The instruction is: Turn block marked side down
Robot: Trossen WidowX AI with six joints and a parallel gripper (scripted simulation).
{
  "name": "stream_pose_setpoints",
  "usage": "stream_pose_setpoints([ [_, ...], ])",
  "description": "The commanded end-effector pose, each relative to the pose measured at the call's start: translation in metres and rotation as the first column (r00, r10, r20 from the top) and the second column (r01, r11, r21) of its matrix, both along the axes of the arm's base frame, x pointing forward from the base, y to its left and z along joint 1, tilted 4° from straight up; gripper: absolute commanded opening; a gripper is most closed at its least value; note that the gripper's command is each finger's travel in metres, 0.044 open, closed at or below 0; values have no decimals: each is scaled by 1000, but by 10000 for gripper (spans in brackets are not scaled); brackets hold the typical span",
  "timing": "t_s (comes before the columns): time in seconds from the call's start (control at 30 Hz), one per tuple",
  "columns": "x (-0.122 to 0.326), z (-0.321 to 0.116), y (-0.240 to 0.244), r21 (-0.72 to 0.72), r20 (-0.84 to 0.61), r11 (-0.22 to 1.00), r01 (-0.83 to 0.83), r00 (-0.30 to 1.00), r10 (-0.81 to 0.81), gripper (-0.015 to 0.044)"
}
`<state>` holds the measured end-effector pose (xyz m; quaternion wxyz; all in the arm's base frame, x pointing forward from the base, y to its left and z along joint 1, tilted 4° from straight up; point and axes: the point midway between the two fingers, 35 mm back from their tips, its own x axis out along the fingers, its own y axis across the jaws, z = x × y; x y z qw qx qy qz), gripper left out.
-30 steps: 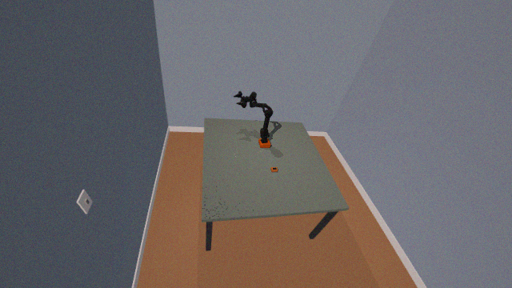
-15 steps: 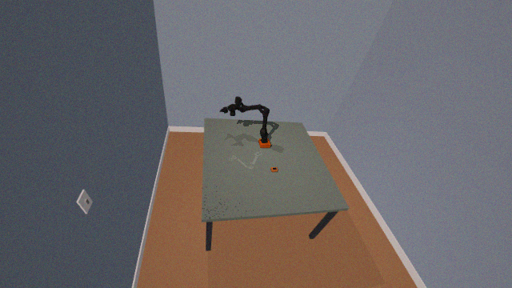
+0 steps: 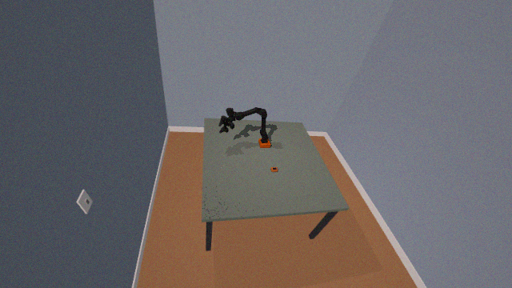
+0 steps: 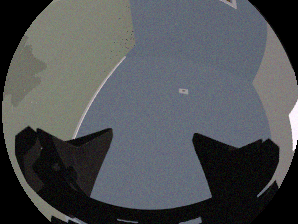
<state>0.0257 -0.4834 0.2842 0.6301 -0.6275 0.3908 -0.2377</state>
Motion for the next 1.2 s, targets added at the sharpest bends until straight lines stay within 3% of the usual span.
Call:
stream_pose_setpoints([
  [0.0, 46, -19, -3, 167, 82, 986, -24, 997, 10, 440],
  [0.33, 163, -62, 30, 490, 180, 864, -118, 983, 32, 440],
  [0.6, 270, -112, 100, 832, 166, 549, -81, 980, -107, 440],
  [0.87, 344, -158, 213, 968, -80, 214, 130, 970, -230, 440],
  [1.17, 374, -197, 370, 881, -449, 12, 473, 843, -295, 440],
])
